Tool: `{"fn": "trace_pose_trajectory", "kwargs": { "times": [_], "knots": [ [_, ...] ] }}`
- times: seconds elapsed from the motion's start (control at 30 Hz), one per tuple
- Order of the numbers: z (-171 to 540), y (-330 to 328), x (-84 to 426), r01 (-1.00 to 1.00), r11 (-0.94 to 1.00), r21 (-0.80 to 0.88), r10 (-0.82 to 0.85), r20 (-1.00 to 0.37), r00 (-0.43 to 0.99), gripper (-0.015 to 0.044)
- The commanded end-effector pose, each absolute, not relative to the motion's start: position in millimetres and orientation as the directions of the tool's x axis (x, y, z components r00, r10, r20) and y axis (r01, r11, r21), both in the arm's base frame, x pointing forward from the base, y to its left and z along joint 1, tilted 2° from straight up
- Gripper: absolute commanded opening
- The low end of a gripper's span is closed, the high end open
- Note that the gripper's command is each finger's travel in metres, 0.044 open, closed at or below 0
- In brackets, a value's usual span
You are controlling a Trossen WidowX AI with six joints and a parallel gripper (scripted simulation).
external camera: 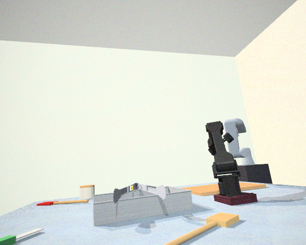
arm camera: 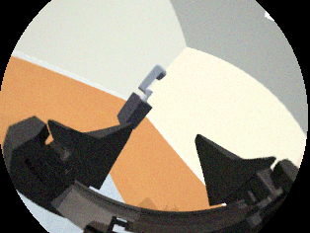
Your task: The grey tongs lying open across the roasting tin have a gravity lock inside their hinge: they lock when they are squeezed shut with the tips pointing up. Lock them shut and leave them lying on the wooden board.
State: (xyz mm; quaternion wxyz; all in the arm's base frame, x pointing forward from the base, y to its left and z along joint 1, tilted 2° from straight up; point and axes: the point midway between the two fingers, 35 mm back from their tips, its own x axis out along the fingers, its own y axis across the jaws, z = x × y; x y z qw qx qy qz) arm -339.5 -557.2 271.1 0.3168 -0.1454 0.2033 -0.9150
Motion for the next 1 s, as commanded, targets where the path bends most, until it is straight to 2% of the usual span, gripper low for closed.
{"fn": "trace_pose_trajectory", "kwargs": {
  "times": [0.0,0.23,0.57,0.7,0.97],
  "knots": [
    [271.1,-557.2,-339.5,0.521,-0.717,-0.464,-0.639,0.137,-0.757,0.0426],
    [263.7,-576.6,-296.1,0.618,-0.664,-0.421,-0.703,0.07,-0.708,0.044],
    [243.6,-618.3,-143.6,0.859,-0.448,-0.248,-0.867,-0.113,-0.485,0.044],
    [242.8,-618.3,-92.9,0.898,-0.367,-0.244,-0.899,-0.157,-0.41,0.044],
    [226.7,-605.8,29.6,0.98,-0.164,-0.111,-0.935,-0.3,-0.19,0.044]
  ]
}}
